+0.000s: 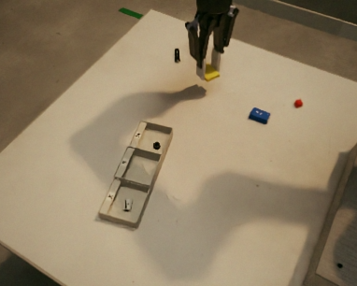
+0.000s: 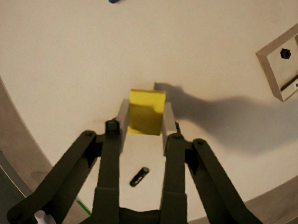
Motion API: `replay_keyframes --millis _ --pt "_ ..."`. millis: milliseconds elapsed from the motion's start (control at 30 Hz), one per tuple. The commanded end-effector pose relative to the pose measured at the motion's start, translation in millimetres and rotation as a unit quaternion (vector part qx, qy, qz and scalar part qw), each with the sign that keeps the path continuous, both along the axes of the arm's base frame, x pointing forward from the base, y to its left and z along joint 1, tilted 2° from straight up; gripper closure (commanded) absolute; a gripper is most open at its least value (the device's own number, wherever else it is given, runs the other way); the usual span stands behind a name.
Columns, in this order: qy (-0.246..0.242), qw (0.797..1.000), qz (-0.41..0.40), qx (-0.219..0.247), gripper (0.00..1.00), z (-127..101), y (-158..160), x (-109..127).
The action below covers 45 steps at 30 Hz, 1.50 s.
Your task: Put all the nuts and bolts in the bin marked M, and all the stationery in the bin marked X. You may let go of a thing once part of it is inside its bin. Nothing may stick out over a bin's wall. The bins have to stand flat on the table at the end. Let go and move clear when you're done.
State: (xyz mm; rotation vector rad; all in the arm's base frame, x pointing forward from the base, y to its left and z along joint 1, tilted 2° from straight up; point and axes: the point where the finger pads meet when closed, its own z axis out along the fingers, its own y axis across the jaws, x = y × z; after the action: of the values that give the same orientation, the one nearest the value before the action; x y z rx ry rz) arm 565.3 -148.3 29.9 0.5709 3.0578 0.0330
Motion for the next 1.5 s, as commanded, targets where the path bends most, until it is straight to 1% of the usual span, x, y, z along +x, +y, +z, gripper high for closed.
replay_keyframes --millis 0,33,333,400,900,967,1467 --pt "0.000 1.000 0.000 0.000 0.71 0.2 -0.1 0.2" --pt "0.000 1.000 0.000 0.000 0.71 -0.1 -0.1 0.2" --pt "0.000 1.000 0.000 0.000 0.71 0.4 53.3 -8.2" --pt "0.000 1.000 0.000 0.000 0.71 0.4 53.3 -8.2" --pt "0.000 1.000 0.000 0.000 0.71 1.2 142.2 -22.2" --pt "0.000 1.000 0.000 0.000 0.71 1.2 142.2 -22.2" --pt "0.000 1.000 0.000 0.000 0.71 2.1 231.1 -36.2"
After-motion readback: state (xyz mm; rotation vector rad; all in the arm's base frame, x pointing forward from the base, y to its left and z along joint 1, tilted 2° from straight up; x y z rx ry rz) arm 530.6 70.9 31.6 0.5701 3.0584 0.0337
